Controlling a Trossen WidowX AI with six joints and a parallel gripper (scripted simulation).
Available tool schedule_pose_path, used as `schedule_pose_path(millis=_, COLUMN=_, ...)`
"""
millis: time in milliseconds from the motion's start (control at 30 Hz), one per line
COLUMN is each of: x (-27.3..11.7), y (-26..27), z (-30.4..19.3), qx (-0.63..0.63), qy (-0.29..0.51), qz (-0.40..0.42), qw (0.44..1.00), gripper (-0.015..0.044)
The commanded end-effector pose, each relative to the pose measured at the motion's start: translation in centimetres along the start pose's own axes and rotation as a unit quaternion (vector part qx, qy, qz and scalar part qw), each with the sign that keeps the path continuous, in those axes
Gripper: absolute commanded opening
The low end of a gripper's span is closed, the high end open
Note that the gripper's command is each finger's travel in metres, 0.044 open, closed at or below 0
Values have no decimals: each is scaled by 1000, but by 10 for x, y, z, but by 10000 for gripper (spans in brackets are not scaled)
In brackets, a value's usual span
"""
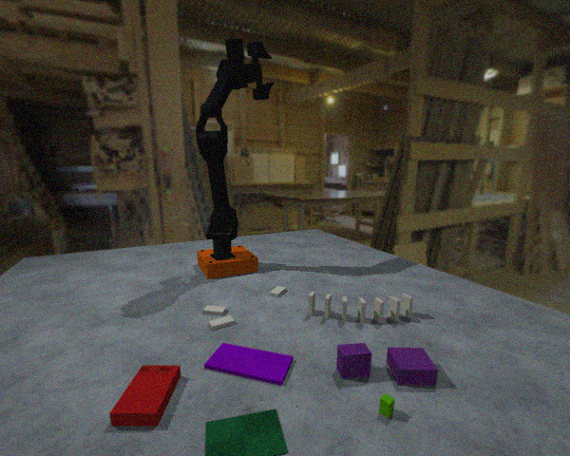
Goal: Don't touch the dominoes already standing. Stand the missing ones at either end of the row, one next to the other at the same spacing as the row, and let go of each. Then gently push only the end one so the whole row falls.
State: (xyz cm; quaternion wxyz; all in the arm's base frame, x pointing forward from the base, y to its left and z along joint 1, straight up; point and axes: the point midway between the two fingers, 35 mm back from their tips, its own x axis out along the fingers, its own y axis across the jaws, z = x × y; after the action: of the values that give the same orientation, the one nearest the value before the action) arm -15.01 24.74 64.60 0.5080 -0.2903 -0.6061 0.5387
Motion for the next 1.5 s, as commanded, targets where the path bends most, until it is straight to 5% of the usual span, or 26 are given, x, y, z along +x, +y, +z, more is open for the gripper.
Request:
schedule_pose_path(millis=0, x=0, y=1, z=-1, qx=0, qy=1, qz=1, qw=1000, gripper=426)
schedule_pose_path(millis=400, x=31, y=86, z=-96, qx=79, qy=158, qz=96, qw=980, gripper=440)
schedule_pose_path(millis=733, x=7, y=175, z=-233, qx=273, qy=374, qz=123, qw=878, gripper=440)
schedule_pose_path(millis=1067, x=-82, y=253, z=-356, qx=464, qy=575, qz=47, qw=672, gripper=440)
schedule_pose_path(millis=1467, x=-255, y=327, z=-435, qx=604, qy=720, qz=-163, qw=300, gripper=440)
